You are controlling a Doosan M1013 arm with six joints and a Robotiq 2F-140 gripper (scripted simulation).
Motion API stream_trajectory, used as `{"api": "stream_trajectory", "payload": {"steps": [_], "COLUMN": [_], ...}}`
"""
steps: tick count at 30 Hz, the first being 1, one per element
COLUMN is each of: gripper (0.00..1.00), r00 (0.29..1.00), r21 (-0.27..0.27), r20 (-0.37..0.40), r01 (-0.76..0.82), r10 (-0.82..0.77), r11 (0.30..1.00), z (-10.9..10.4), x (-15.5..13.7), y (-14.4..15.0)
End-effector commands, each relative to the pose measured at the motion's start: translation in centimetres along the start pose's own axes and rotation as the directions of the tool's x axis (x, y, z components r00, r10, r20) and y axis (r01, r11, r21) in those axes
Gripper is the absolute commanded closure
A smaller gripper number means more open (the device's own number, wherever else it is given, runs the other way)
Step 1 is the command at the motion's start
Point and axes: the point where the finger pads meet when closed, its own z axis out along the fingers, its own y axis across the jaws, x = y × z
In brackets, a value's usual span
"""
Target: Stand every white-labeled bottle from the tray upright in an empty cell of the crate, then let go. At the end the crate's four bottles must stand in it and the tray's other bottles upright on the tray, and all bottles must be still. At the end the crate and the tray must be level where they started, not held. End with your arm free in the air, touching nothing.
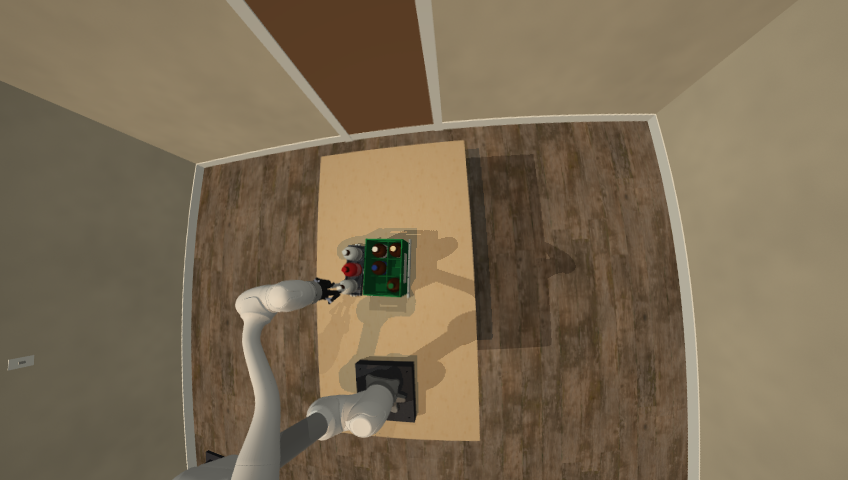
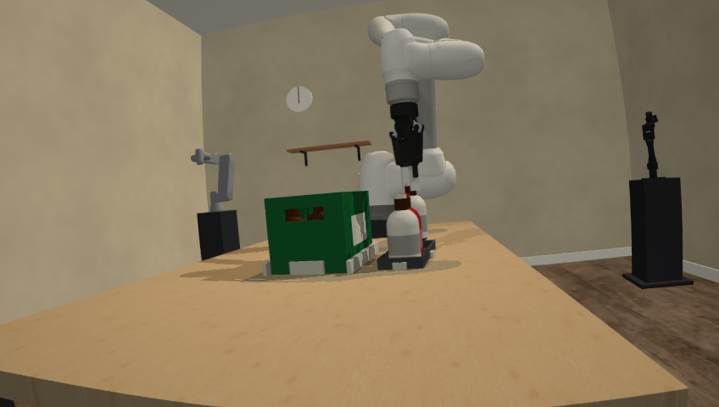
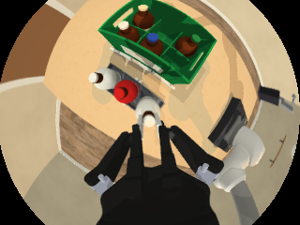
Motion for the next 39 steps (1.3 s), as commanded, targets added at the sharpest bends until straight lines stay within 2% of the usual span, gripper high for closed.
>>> {"api": "stream_trajectory", "payload": {"steps": [1,15,39], "gripper": [1.00,1.00,1.00], "r00": [1.000,1.000,1.000], "r21": [0.000,0.000,0.000], "r20": [0.000,0.000,0.000], "r01": [0.000,0.000,0.000], "r10": [0.000,0.000,0.000], "r11": [1.000,1.000,1.000], "z": [-0.25,-1.10,-1.18], "x": [-0.01,-0.06,-0.06], "y": [0.01,0.02,0.03]}}
